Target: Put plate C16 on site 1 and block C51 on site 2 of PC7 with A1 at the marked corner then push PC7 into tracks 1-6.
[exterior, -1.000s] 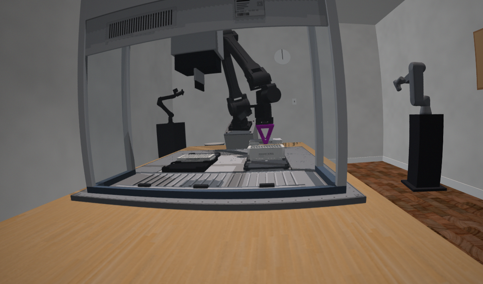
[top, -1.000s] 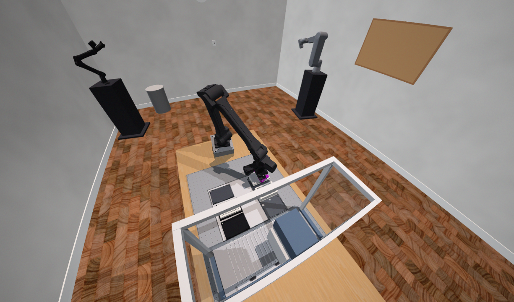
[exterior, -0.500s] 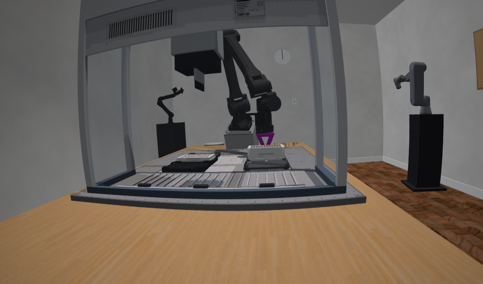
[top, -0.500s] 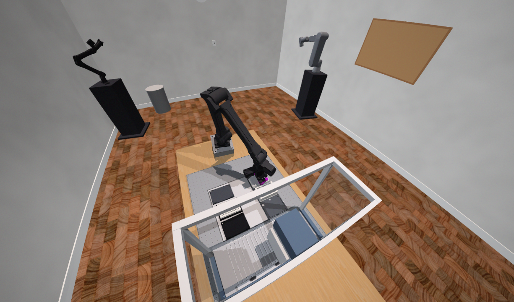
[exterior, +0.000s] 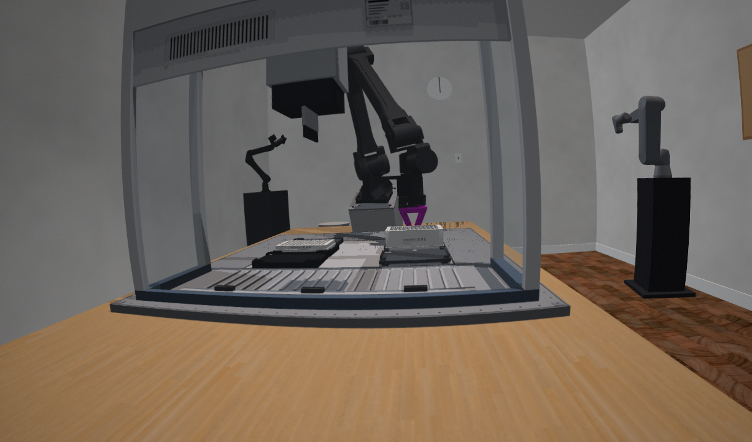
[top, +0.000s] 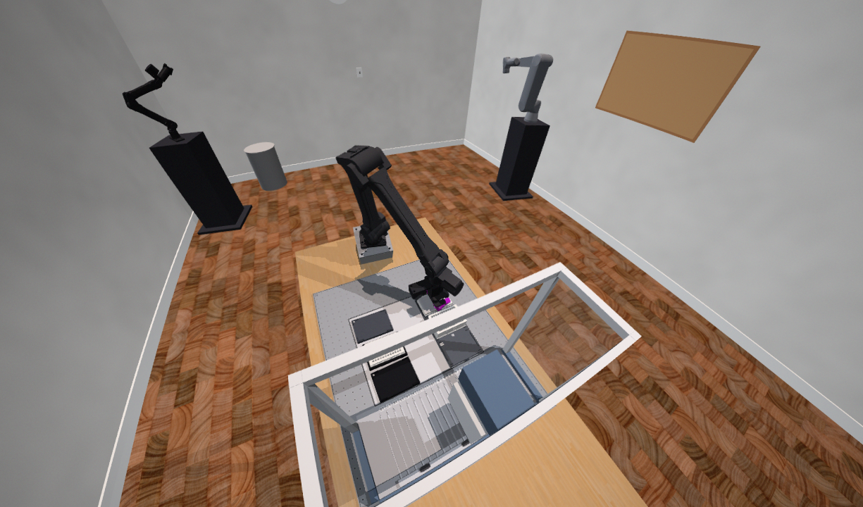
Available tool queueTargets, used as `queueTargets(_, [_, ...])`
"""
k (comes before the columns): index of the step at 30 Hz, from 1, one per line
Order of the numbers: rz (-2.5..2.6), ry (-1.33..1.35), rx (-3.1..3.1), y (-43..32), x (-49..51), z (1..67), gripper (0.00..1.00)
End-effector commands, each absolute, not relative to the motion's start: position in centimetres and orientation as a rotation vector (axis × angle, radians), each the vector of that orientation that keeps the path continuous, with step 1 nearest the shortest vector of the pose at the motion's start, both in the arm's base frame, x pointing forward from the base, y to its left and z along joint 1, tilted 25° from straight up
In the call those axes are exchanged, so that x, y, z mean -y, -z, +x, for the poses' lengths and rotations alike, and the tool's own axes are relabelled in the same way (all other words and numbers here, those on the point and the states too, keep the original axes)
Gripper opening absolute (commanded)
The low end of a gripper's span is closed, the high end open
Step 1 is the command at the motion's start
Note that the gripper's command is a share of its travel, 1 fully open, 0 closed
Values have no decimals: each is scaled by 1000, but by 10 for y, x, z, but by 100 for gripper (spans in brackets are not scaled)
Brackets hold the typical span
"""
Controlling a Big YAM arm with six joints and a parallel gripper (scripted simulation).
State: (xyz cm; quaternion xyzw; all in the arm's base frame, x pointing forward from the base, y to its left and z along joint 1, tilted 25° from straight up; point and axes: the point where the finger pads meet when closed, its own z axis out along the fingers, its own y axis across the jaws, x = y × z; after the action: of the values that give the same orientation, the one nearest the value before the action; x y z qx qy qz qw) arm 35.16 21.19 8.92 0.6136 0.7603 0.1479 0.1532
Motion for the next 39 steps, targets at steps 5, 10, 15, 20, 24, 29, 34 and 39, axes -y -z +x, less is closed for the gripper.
queueTargets(5, [1757,-504,-2141,-109,-219,372,0])
queueTargets(10, [1759,-474,-2153,-99,-216,367,0])
queueTargets(15, [1759,-475,-2153,-98,-214,365,0])
queueTargets(20, [1760,-459,-2160,-92,-212,362,0])
queueTargets(24, [1760,-460,-2159,-91,-212,363,0])
queueTargets(29, [1761,-457,-2160,-90,-212,363,0])
queueTargets(34, [1759,-467,-2156,-92,-212,363,0])
queueTargets(39, [1761,-457,-2160,-88,-211,363,0])
